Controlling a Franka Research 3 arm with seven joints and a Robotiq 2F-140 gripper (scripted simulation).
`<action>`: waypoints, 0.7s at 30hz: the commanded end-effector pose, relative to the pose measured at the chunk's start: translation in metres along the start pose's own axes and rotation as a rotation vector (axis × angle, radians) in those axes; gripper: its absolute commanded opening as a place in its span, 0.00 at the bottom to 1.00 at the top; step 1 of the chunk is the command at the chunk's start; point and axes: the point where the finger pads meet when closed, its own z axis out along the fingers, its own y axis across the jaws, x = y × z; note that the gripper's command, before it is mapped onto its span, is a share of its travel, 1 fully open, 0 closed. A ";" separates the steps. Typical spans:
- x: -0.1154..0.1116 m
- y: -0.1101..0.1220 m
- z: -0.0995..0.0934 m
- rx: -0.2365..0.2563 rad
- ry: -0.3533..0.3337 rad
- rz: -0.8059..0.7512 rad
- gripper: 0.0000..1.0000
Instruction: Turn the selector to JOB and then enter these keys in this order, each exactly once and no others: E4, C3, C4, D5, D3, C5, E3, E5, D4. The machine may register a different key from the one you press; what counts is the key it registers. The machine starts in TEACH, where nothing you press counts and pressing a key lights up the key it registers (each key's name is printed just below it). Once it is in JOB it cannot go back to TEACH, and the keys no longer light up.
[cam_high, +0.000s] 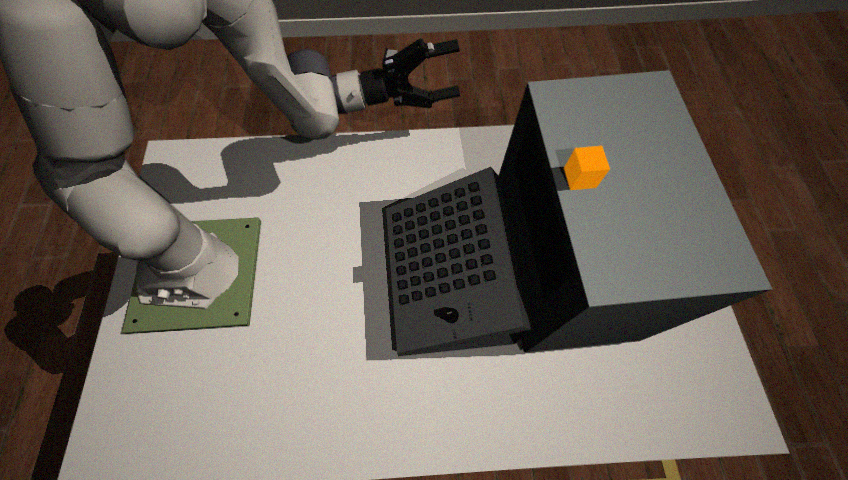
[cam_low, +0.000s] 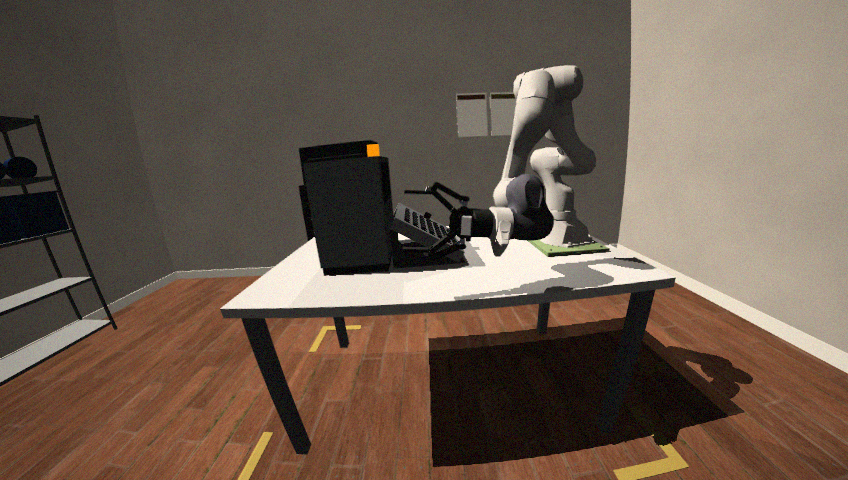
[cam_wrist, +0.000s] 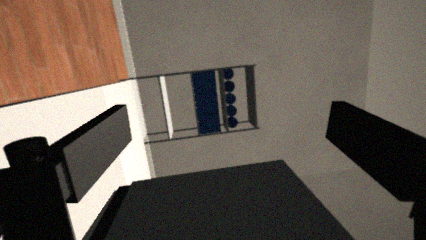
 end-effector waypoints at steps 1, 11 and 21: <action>0.000 0.000 0.000 0.000 0.000 0.000 1.00; 0.000 0.000 0.000 0.000 0.000 0.000 1.00; 0.001 0.011 0.001 0.000 0.000 0.000 1.00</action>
